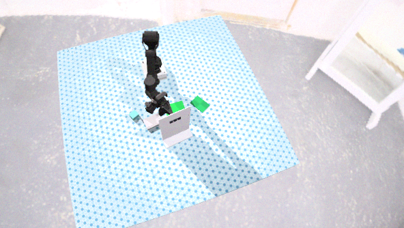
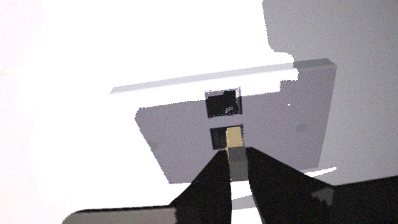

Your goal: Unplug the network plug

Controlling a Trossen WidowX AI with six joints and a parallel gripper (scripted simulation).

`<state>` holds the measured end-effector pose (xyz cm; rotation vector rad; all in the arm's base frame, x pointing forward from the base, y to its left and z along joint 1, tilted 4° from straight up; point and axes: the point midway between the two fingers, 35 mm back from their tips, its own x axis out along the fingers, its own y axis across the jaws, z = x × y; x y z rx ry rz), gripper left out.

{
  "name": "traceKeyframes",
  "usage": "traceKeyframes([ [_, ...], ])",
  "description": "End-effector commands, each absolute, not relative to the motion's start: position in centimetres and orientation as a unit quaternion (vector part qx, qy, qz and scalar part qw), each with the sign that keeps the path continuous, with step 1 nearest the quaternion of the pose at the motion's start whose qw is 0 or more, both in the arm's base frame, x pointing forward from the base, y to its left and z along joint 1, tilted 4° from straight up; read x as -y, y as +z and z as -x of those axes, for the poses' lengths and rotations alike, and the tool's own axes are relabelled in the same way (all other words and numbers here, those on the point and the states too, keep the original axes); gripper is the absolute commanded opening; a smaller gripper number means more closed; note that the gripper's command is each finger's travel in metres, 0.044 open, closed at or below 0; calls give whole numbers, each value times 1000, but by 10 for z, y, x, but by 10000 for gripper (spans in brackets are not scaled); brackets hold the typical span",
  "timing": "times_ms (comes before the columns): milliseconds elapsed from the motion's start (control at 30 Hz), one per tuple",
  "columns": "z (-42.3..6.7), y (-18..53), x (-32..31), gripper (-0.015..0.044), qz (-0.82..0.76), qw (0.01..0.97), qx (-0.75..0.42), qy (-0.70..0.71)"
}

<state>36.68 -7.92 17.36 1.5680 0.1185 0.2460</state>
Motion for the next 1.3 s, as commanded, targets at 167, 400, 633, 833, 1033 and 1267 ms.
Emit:
traceKeyframes([
  [167, -359, 173, 79, 0, -703, 701, -53, 110],
  [400, -354, 172, 79, 0, -703, 701, -53, 109],
  [633, -349, 171, 81, 0, -703, 701, -53, 109],
  [833, -344, 171, 82, 0, -703, 701, -53, 109],
  [1033, -340, 171, 83, 0, -703, 701, -53, 109],
  [1267, -335, 170, 84, 0, -703, 701, -54, 109],
])
